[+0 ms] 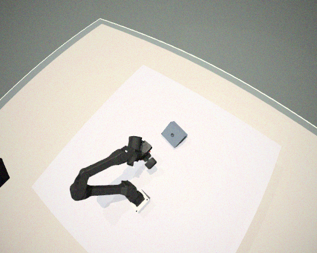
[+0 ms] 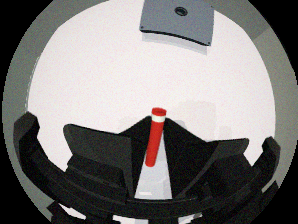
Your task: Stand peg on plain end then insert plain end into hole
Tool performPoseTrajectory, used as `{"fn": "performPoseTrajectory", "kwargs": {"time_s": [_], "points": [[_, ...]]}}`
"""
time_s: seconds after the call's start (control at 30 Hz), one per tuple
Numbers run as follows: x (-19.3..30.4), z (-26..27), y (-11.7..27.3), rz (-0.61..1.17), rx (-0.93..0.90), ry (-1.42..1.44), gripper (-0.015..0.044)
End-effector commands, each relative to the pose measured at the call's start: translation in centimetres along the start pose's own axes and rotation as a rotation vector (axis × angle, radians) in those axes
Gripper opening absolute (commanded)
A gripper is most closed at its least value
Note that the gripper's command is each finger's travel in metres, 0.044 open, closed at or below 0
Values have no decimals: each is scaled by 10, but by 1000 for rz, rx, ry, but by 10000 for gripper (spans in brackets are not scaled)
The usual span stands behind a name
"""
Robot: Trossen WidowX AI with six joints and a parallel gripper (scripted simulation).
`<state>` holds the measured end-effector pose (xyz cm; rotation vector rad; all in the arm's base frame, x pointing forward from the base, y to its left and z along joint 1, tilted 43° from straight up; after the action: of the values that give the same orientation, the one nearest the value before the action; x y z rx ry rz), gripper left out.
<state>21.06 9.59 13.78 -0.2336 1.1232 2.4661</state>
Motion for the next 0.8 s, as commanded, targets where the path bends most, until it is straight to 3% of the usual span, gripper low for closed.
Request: {"fn": "performPoseTrajectory", "kwargs": {"time_s": [0.0,0.77], "points": [[3,-1,1,-28,3,-3,51],[18,0,14,-227,14,-5,51]]}}
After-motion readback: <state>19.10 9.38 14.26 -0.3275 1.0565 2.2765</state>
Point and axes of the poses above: the point midway between the two fingers, 35 mm back from their tips, its own y axis back along the fingers, its own z axis across the jaws, x = y × z, the point moved 3 cm from there along y, back along the fingers, and after that the axes turned 3 degrees about y, right-handed, at the moved point
